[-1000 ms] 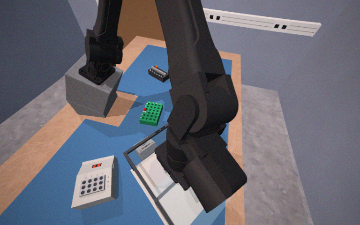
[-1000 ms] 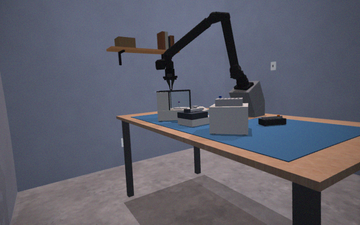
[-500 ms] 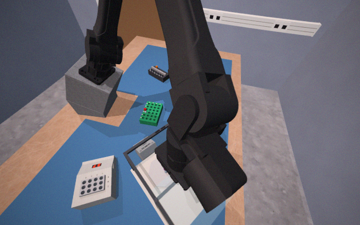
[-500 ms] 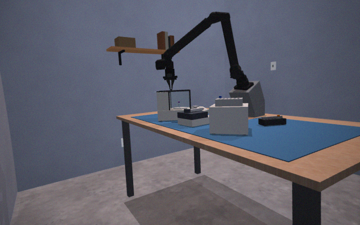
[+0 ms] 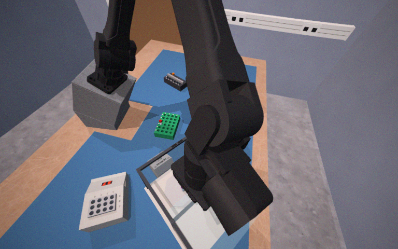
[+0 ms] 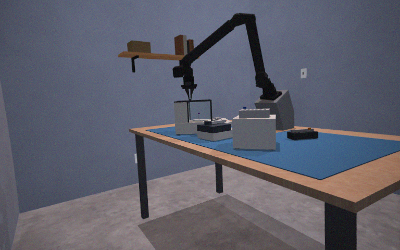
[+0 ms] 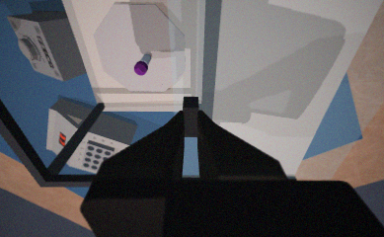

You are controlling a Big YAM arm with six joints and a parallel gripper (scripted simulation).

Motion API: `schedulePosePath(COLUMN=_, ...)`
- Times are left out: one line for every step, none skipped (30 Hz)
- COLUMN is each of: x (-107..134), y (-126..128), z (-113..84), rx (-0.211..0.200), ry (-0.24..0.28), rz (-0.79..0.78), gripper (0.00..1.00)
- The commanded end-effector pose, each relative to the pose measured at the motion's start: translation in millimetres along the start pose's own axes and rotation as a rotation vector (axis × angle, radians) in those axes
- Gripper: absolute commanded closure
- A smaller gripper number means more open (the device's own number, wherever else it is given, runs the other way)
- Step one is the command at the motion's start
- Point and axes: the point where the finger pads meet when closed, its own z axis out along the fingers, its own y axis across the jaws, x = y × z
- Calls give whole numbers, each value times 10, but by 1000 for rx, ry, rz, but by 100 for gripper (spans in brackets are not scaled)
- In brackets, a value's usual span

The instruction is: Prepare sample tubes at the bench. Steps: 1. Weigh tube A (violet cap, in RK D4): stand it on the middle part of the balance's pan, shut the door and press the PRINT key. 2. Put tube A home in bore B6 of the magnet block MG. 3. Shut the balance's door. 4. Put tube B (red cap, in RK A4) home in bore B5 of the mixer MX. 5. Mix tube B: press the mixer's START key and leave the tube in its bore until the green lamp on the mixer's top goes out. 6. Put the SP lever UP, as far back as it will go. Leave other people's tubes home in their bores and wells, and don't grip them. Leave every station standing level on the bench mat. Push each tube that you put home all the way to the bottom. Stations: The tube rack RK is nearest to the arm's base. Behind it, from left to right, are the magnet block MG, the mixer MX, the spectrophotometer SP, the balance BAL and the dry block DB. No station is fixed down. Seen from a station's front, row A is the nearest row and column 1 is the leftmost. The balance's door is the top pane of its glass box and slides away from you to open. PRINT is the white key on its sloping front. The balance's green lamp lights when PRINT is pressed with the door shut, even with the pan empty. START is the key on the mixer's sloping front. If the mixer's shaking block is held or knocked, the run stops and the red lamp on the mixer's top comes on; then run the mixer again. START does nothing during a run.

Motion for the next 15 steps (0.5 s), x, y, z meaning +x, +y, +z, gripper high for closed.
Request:
schedulePosePath(x=-44, y=-131, z=-94, rx=47, ry=7, rz=-5, gripper=94)
schedulePosePath(x=-48, y=-72, z=-105, rx=45, ry=8, rz=-3, gripper=94)
schedulePosePath(x=-41, y=-61, z=-107, rx=46, ry=8, rz=-2, gripper=94)
schedulePosePath(x=-33, y=-51, z=-109, rx=46, ry=9, rz=0, gripper=94)
schedulePosePath(x=-26, y=-41, z=-112, rx=47, ry=9, rz=1, gripper=94)
schedulePosePath(x=-26, y=-41, z=-112, rx=47, ry=9, rz=1, gripper=94)
schedulePosePath(x=-26, y=-41, z=-112, rx=47, ry=9, rz=1, gripper=94)
schedulePosePath(x=-16, y=-30, z=-115, rx=47, ry=10, rz=3, gripper=94)
schedulePosePath(x=-11, y=-18, z=-116, rx=47, ry=10, rz=4, gripper=94)
schedulePosePath(x=-4, y=-3, z=-118, rx=45, ry=10, rz=7, gripper=94)
schedulePosePath(x=3, y=12, z=-120, rx=44, ry=10, rz=9, gripper=94)
schedulePosePath(x=11, y=20, z=-123, rx=46, ry=11, rz=10, gripper=94)
schedulePosePath(x=18, y=29, z=-125, rx=47, ry=11, rz=11, gripper=94)
schedulePosePath(x=20, y=41, z=-125, rx=46, ry=11, rz=12, gripper=94)
schedulePosePath(x=20, y=51, z=-125, rx=46, ry=11, rz=11, gripper=94)
